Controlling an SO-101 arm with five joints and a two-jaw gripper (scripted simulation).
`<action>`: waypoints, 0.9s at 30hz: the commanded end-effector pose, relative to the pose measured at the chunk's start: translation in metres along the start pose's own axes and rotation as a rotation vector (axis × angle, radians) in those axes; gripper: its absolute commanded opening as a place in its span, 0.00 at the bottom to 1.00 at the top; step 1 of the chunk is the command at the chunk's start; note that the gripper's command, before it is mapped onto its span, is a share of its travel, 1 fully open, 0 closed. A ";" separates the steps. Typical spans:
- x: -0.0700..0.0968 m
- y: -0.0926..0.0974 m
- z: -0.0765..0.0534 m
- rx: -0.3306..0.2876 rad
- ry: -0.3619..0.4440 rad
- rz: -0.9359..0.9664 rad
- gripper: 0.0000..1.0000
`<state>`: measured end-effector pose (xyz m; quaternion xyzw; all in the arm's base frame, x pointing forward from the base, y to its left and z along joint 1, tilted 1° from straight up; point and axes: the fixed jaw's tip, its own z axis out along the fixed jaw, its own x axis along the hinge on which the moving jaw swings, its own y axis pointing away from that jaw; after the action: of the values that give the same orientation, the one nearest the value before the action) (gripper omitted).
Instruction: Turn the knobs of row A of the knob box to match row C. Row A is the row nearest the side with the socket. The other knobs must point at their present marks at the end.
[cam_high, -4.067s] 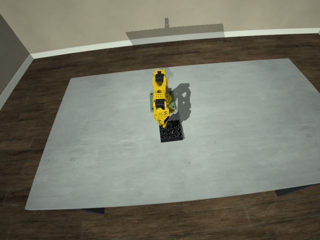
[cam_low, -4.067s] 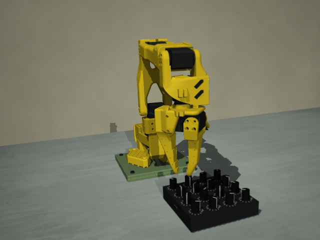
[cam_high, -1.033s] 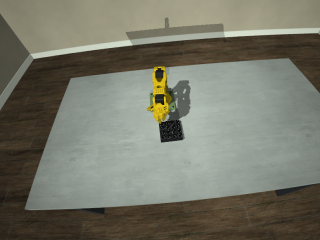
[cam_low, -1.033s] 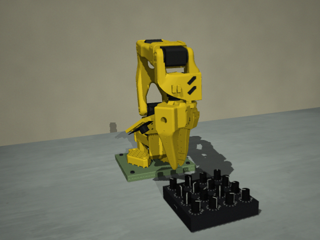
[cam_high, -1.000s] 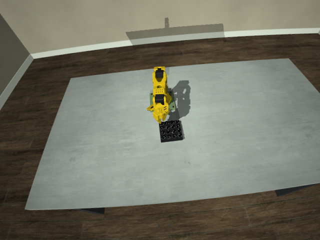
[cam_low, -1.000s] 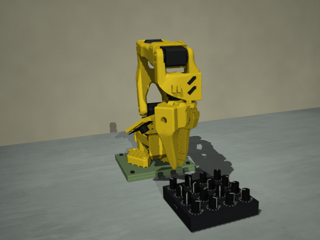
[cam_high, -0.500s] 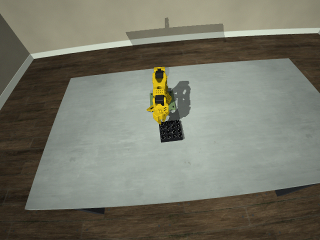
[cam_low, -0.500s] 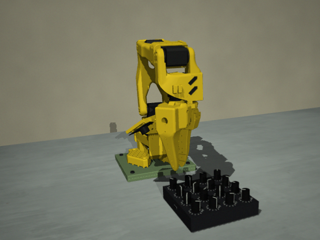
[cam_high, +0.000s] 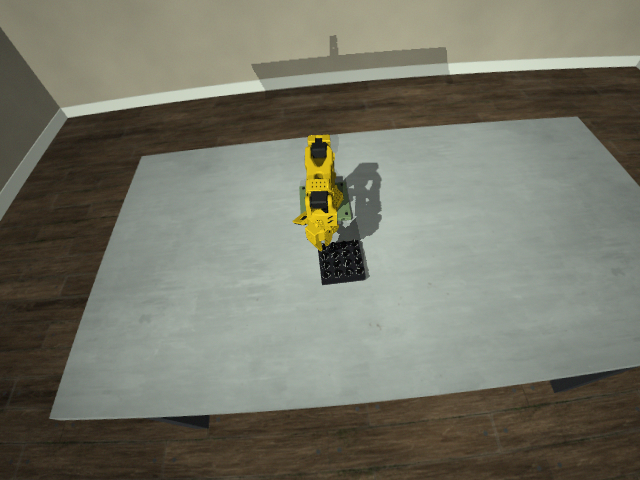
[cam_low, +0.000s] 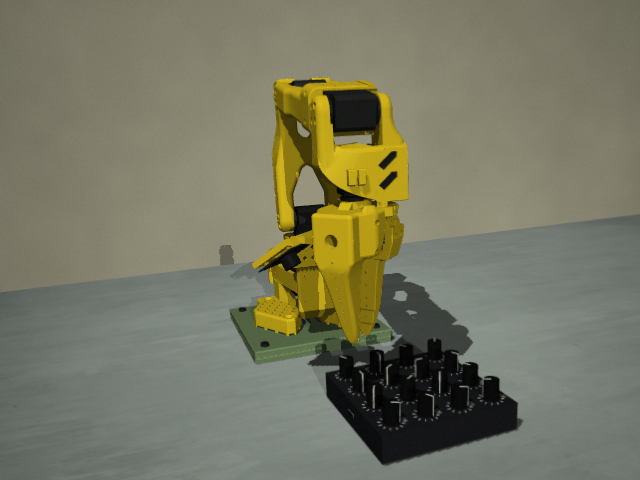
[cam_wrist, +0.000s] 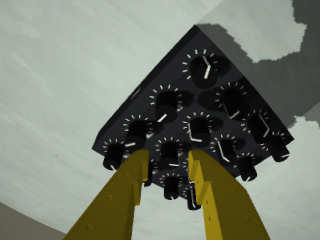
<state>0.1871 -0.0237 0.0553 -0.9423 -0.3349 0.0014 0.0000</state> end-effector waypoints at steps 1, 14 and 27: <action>-0.001 0.002 0.001 0.007 -0.005 0.001 0.10; -0.001 0.002 0.009 0.007 -0.005 0.001 0.10; -0.001 0.001 0.016 0.007 -0.005 0.001 0.10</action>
<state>0.1904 -0.0241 0.0449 -0.9422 -0.3349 -0.0058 -0.0033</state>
